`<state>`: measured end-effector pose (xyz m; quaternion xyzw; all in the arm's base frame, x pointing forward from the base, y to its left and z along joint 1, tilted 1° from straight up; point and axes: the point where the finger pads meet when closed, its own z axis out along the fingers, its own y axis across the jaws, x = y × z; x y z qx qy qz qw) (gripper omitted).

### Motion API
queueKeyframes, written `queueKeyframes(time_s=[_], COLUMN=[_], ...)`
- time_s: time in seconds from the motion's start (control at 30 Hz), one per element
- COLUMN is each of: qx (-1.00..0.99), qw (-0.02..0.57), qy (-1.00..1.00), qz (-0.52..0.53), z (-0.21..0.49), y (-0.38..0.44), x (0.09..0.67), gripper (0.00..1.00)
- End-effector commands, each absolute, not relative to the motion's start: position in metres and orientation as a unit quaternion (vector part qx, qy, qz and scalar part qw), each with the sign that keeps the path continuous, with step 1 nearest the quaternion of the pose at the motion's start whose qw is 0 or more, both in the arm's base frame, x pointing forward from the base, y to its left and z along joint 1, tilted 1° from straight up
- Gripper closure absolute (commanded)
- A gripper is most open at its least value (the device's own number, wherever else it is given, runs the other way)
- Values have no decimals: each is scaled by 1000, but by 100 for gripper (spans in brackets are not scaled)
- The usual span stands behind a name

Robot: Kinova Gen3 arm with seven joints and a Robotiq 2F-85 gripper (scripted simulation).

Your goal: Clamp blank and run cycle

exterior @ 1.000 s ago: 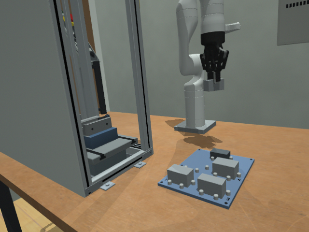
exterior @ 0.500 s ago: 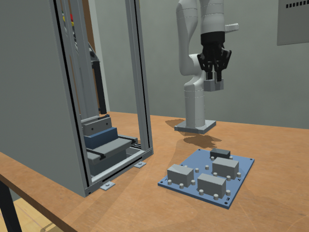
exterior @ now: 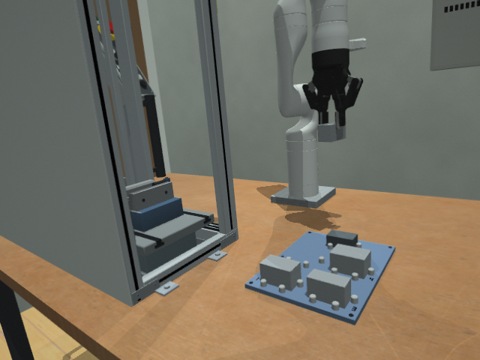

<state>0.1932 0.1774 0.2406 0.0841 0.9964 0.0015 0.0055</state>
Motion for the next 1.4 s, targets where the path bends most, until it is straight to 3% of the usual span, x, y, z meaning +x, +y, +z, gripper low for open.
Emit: queueKeyframes(time_s=[0.0, 0.17, 0.57, 0.73, 1.13, 1.37], qx=[84, -12, -12, -12, -12, -12], qw=[6, 6, 6, 6, 6, 6], qy=[996, 1000, 1000, 1000, 1000, 1000], qz=[2, 1, 1, 1, 1, 1], z=[241, 241, 241, 260, 260, 279], y=[178, 178, 178, 131, 131, 85], x=[193, 193, 193, 194, 194, 195], gripper=[90, 90, 90, 90, 90, 90])
